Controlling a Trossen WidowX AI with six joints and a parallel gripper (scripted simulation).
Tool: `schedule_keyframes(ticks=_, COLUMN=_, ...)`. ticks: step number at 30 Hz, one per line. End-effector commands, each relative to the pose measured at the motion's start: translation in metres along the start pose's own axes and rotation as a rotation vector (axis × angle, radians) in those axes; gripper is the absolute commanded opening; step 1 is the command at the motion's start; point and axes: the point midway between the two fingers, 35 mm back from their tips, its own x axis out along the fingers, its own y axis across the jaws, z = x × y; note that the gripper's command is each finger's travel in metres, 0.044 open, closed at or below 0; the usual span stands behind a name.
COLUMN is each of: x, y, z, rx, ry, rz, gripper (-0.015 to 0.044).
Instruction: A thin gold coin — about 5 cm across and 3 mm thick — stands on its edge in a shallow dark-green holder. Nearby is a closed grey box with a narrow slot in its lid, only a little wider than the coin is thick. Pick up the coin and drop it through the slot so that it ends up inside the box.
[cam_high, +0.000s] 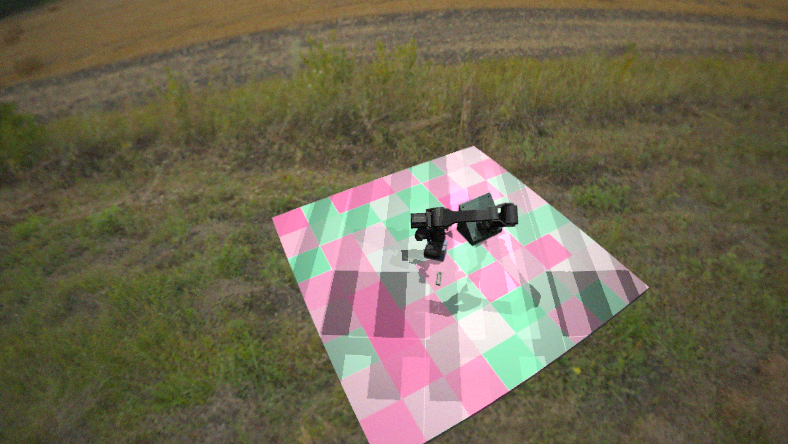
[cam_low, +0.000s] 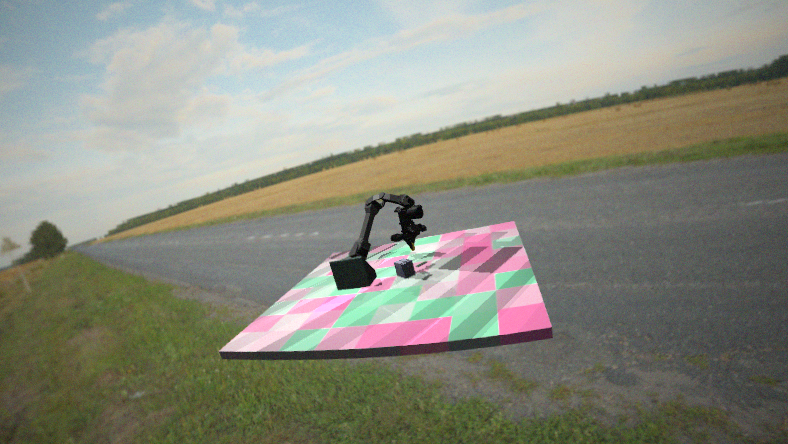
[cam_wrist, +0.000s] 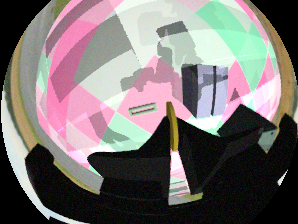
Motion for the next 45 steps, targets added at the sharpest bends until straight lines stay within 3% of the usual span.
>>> schedule_keyframes(ticks=1, x=0.001, y=-0.013, z=0.005, rx=0.0, ry=0.001, rz=-0.004, gripper=0.0)
schedule_keyframes(ticks=28, x=0.003, y=-0.08, z=0.017, rx=-0.001, ry=0.011, rz=0.001, gripper=0.0)
schedule_keyframes(ticks=45, x=0.003, y=-0.077, z=0.017, rx=0.002, ry=0.008, rz=0.003, gripper=0.0)
